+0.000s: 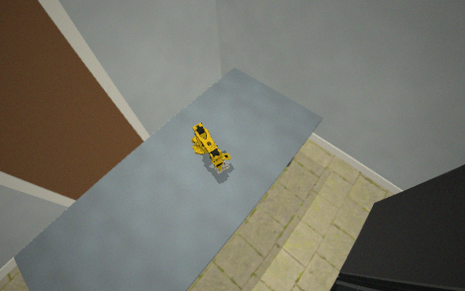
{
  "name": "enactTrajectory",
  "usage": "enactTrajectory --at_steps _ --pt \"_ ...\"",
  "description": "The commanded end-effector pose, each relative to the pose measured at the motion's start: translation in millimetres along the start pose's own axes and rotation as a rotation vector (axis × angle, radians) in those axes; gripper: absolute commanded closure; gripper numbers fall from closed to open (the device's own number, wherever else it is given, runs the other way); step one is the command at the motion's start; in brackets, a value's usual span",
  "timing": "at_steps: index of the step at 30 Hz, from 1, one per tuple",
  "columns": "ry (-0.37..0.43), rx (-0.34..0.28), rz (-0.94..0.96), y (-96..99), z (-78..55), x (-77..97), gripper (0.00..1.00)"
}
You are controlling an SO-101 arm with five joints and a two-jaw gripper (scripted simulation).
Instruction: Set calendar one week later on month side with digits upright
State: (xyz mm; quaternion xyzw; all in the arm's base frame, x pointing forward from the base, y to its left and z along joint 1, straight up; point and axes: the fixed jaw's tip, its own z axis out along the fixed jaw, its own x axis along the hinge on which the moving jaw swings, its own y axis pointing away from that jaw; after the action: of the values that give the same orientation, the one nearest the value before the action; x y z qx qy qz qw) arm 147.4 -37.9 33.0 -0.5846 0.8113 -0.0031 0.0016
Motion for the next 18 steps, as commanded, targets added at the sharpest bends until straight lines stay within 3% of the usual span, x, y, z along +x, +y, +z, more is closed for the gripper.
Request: enactTrajectory --at_steps 1,18 --pt "-0.003 0.025 0.013 -3.6 0.6 0.5 1.0" --pt "-0.003 0.025 0.013 -3.7 5.0 0.5 1.0"
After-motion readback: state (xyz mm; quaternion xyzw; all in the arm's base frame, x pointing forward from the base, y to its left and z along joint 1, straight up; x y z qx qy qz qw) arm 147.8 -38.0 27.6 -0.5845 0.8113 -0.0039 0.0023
